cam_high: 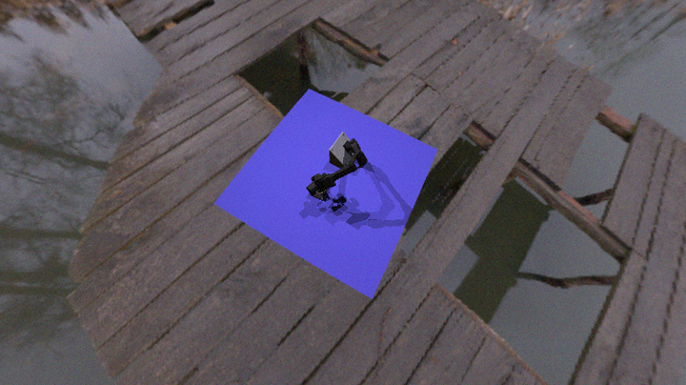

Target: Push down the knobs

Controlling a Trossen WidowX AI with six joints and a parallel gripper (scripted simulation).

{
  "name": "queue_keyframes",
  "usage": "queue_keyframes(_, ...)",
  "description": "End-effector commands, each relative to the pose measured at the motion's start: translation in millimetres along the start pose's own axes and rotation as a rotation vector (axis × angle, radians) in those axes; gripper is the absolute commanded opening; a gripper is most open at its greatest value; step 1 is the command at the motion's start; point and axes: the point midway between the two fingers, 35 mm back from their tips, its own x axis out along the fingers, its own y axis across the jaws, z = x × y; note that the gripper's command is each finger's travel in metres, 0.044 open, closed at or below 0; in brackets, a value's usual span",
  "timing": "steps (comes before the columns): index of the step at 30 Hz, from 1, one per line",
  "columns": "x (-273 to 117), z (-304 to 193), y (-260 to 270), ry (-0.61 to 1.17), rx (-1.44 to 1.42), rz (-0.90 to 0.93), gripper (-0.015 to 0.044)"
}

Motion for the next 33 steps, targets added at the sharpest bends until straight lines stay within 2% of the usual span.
queue_keyframes(1,4.9,-1.8,-0.1,0.001,-0.005,-0.002,0.0000)
queue_keyframes(33,12.4,-1.9,-0.1,0.002,-0.005,-0.002,0.0000)
